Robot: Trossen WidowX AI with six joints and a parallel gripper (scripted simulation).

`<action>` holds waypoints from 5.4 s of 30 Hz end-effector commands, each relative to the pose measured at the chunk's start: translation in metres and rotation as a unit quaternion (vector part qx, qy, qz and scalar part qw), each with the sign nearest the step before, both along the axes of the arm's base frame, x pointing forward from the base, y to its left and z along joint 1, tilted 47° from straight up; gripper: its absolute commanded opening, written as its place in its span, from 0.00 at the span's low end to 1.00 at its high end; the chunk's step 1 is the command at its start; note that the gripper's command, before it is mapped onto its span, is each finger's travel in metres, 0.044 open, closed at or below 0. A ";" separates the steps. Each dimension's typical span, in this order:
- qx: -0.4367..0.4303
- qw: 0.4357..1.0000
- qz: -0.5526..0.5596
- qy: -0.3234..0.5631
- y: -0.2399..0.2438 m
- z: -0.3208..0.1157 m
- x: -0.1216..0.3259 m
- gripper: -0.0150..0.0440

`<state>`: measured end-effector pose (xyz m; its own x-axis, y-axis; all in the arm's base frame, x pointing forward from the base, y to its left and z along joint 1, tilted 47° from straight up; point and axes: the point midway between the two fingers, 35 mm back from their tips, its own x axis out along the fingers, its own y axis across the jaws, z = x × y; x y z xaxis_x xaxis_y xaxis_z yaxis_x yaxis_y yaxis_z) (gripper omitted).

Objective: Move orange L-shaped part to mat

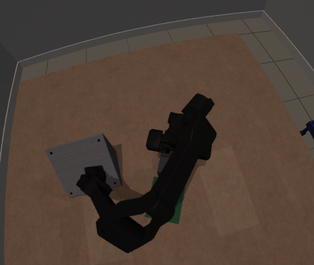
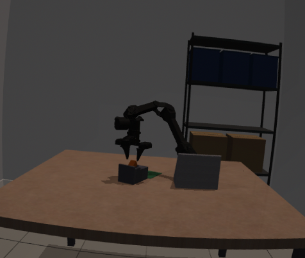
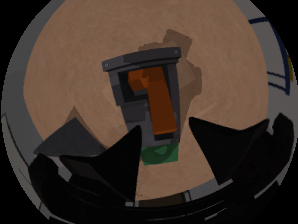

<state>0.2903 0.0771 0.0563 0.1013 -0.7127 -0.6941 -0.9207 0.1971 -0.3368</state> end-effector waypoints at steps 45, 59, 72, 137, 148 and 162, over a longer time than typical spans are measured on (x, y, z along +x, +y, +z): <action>-0.001 1.000 0.000 0.000 -0.021 -0.019 0.002 0.25; -0.002 1.000 0.001 0.000 -0.006 -0.004 0.000 0.25; -0.002 1.000 0.002 0.000 0.009 0.010 -0.002 0.25; 0.008 1.000 0.016 -0.008 -0.040 0.108 -0.059 0.25; 0.025 0.999 0.036 -0.024 -0.064 0.130 -0.077 0.25; 0.018 0.999 0.022 -0.018 -0.075 0.129 -0.079 0.25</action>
